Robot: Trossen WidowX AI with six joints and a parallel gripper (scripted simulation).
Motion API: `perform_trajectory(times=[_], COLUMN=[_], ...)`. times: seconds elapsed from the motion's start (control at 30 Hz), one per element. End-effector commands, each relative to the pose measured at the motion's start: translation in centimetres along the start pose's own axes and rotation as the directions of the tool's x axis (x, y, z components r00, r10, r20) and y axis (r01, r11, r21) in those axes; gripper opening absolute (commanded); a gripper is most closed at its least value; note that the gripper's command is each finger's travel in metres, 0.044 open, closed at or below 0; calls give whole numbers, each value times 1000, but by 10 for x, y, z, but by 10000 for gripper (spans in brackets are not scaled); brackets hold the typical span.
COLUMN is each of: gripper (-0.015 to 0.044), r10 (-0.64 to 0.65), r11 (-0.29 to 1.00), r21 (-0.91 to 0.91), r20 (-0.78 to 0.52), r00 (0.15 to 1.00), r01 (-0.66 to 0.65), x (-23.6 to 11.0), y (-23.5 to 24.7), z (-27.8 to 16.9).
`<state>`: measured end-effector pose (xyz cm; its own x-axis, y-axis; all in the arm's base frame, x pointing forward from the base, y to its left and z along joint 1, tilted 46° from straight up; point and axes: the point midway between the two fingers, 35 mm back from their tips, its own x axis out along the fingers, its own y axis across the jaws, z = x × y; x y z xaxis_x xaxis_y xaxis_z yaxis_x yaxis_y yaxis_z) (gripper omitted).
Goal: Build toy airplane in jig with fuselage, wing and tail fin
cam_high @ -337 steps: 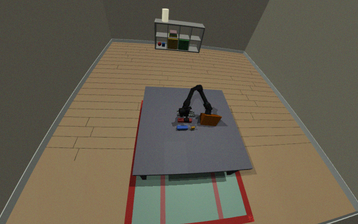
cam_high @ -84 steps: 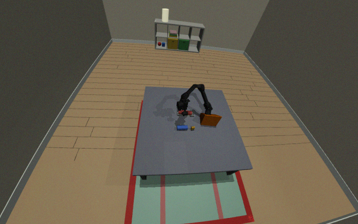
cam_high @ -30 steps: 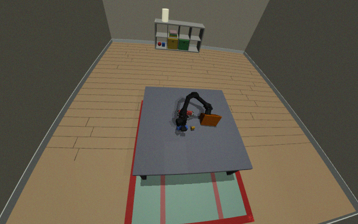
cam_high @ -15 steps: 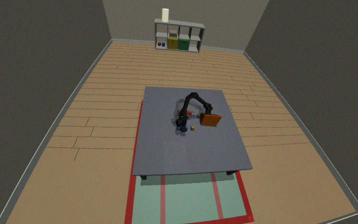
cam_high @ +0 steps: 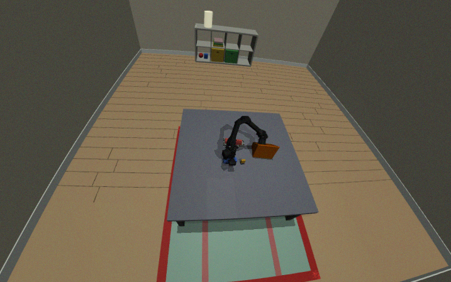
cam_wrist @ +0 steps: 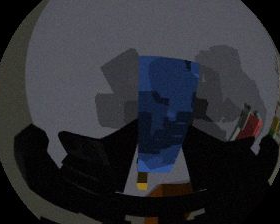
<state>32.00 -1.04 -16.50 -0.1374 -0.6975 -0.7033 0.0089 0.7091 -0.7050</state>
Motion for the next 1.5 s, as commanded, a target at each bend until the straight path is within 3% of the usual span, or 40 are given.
perform_trajectory(times=[0.0,1.13,1.47], gripper=[0,0,0], r10=[6,13,20], r11=[1000,1000,996], r21=[-4,27,-82], r20=[8,-15,-15], r00=[1000,1000,1000], r01=[-6,-13,-21], x=[-9,-115,-116], y=[1,-1,-23], z=[2,3,3])
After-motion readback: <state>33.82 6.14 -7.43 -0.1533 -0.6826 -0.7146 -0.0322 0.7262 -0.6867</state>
